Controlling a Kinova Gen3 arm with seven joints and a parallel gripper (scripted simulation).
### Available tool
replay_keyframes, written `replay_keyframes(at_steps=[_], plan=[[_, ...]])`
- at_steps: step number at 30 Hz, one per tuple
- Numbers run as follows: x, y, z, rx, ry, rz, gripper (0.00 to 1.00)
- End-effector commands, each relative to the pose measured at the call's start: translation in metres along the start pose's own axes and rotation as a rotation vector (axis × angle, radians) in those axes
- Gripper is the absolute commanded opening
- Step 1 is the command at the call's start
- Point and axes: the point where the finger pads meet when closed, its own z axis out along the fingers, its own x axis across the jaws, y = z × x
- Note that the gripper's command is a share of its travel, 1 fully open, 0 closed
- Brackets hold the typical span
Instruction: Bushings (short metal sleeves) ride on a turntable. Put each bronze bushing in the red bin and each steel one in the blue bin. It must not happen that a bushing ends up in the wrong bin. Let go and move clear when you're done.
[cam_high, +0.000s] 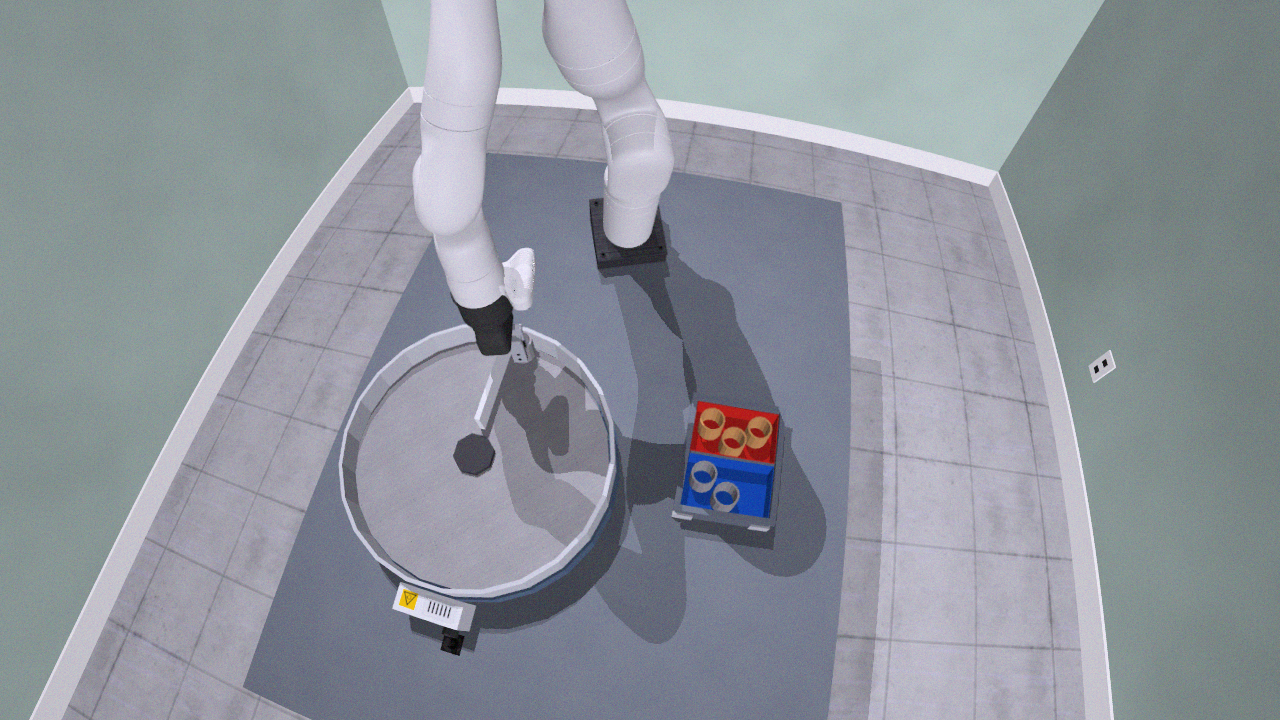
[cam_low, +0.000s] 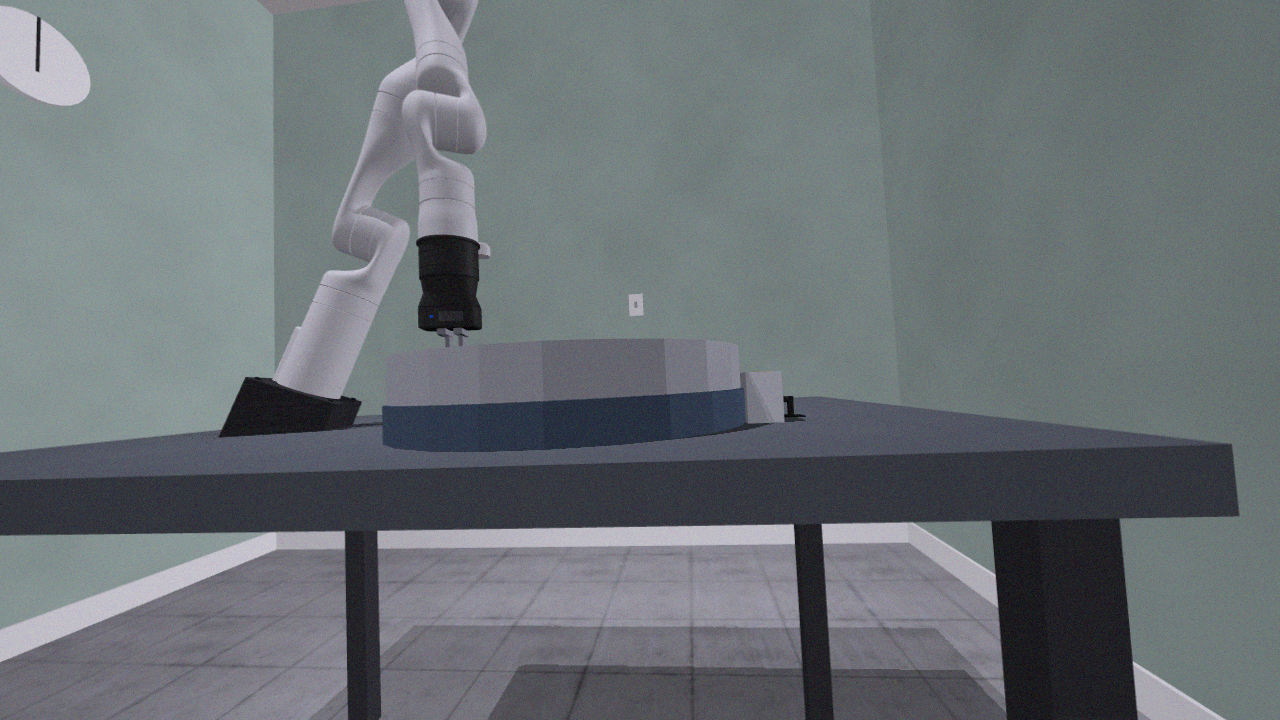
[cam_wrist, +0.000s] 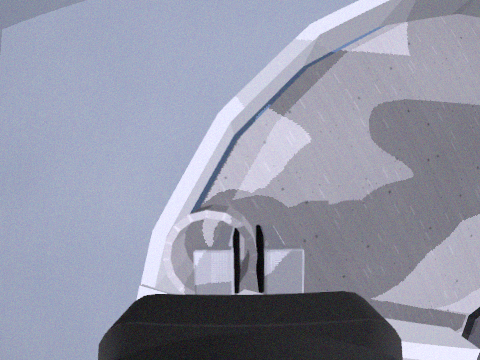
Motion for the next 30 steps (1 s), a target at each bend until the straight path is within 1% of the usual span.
replay_keyframes(at_steps=[1,17,30], plan=[[0.0001,0.0003,-0.0002,-0.001,0.0,0.0,0.0],[0.0001,0.0003,-0.0002,-0.001,0.0,0.0,0.0],[0.0001,0.0003,-0.005,0.0,-0.003,0.003,0.0]])
